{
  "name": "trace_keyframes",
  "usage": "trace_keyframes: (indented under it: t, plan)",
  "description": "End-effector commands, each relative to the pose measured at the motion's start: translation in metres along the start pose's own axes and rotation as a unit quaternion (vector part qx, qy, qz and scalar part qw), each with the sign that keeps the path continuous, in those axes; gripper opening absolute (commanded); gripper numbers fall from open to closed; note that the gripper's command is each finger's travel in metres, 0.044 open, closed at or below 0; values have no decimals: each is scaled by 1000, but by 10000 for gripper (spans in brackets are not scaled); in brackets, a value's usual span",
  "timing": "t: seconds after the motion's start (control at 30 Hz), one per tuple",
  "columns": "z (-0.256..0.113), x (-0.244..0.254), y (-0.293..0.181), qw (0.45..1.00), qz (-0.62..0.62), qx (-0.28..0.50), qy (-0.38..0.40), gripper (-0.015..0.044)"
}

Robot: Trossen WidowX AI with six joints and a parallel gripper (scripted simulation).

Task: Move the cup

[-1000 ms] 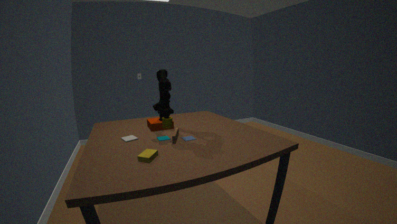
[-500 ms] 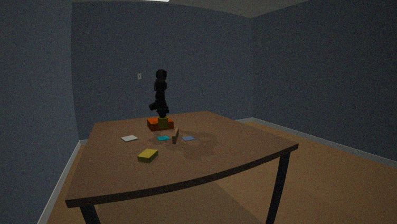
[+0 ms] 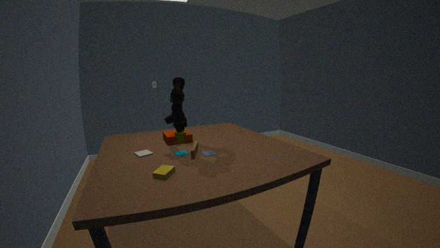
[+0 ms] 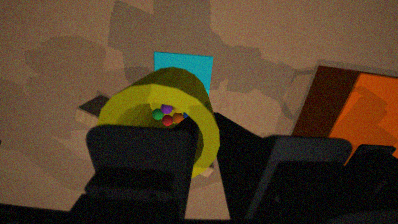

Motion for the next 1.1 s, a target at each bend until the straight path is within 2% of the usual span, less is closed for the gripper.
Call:
trace_keyframes:
  t: [0.0,1.07]
  plan:
    - [9,0,0,1000,-2,-1,-5,0]
    - [57,-2,1,1000,-2,-1,-5,0]
Point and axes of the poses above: the point midway between the two fingers, 35 mm back from their tips, its own z axis out along the fingers, its own x axis across the jaws, y = z × x, the point moved 7 cm from there along -z, back along the fingers, and after that the axes turned 11 degrees about z, right-handed, at the moved point
